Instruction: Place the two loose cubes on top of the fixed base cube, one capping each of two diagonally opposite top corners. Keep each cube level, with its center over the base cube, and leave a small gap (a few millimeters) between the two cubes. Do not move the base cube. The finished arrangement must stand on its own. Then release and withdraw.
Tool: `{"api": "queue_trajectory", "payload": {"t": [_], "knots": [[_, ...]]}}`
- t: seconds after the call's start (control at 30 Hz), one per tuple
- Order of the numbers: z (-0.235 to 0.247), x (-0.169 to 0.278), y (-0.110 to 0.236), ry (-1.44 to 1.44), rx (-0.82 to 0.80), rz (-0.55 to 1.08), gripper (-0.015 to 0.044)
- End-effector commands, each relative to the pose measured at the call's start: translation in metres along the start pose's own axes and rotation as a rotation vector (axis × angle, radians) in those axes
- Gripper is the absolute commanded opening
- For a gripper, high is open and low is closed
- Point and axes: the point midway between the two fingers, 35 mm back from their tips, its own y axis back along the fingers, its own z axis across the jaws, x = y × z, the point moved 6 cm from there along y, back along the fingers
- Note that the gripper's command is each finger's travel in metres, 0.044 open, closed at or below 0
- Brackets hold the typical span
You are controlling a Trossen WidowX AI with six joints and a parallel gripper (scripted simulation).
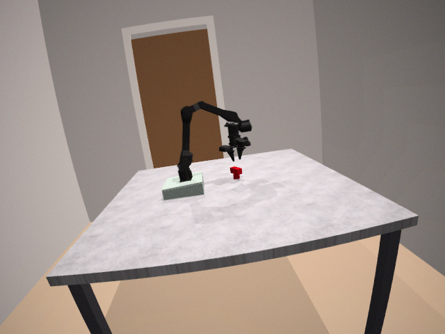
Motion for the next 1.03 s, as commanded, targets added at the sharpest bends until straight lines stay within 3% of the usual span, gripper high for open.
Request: {"api": "queue_trajectory", "payload": {"t": [0.0, 0.23, 0.37, 0.7, 1.0], "knots": [[0.000, 0.000, 0.003, 0.002, -0.003, -0.001, 0.0231], [0.000, 0.000, 0.012, 0.000, 0.000, 0.000, 0.0400], [0.002, 0.009, 0.010, -0.001, 0.002, 0.001, 0.0400], [0.009, 0.143, 0.014, 0.000, 0.002, 0.013, 0.0400], [0.009, 0.146, 0.014, 0.000, 0.002, 0.013, 0.0400]]}}
